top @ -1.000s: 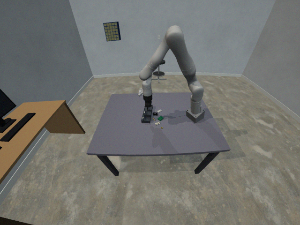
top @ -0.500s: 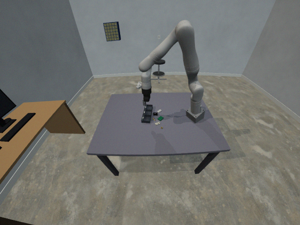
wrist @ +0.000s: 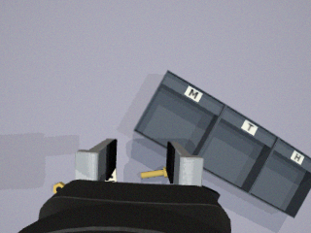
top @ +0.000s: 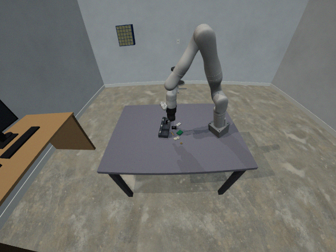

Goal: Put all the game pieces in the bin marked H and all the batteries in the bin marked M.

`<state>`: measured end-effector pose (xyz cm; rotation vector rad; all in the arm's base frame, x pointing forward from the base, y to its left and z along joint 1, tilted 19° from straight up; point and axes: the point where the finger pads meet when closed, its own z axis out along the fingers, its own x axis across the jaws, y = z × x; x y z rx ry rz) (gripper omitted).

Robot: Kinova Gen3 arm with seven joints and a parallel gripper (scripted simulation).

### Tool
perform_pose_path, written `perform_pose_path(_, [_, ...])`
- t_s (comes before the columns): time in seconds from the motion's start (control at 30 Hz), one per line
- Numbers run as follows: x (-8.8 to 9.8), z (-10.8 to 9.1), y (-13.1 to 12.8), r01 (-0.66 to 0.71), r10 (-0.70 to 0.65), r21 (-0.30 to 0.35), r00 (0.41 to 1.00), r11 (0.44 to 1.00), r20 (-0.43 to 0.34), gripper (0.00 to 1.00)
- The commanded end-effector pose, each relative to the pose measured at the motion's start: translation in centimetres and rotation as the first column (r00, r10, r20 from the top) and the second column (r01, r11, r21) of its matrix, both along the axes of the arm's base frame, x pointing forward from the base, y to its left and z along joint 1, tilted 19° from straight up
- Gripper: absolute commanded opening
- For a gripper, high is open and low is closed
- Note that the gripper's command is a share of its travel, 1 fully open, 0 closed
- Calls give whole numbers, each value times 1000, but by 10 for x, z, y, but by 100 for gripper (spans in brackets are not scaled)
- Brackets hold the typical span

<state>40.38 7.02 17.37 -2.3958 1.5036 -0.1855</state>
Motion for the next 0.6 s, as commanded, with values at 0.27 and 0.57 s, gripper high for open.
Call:
perform_pose_path(0.27, [-47,-78,26,-103,103,-14,995,995,5,79])
perform_pose_path(0.57, [-55,-87,25,-103,103,-14,995,995,5,79])
